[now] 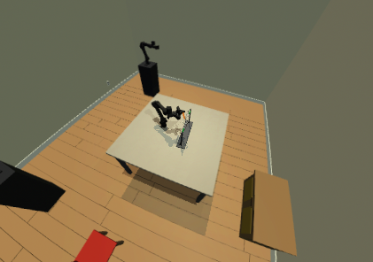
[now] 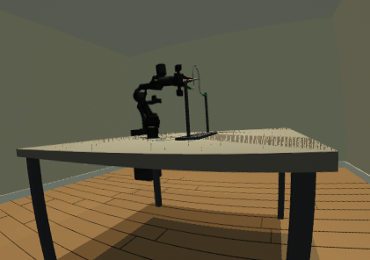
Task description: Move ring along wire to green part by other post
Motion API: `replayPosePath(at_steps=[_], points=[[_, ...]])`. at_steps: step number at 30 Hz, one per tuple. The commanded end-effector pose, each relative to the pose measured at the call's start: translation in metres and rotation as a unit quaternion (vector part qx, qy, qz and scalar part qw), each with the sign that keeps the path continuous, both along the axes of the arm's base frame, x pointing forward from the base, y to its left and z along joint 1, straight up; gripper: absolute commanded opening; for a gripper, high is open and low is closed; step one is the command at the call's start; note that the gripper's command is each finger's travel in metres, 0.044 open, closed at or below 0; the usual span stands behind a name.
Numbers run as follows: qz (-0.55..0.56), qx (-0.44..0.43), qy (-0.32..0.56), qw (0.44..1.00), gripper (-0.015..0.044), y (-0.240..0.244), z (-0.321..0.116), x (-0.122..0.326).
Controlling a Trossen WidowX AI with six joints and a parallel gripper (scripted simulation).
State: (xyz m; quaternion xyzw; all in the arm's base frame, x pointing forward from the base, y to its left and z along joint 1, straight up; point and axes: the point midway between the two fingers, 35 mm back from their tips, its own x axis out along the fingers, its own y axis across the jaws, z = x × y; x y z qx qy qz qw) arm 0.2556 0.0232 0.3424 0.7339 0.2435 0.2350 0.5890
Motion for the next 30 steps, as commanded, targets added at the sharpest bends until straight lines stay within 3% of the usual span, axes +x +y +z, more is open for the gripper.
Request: replayPosePath(at_steps=[1,30], points=[[0.002,-0.003,0.002,1.000,-0.0150,-0.0019,0.0061,0.0004],[0.002,-0.144,-0.001,0.990,-0.0150,-0.0017,-0.0002,0.0006]])
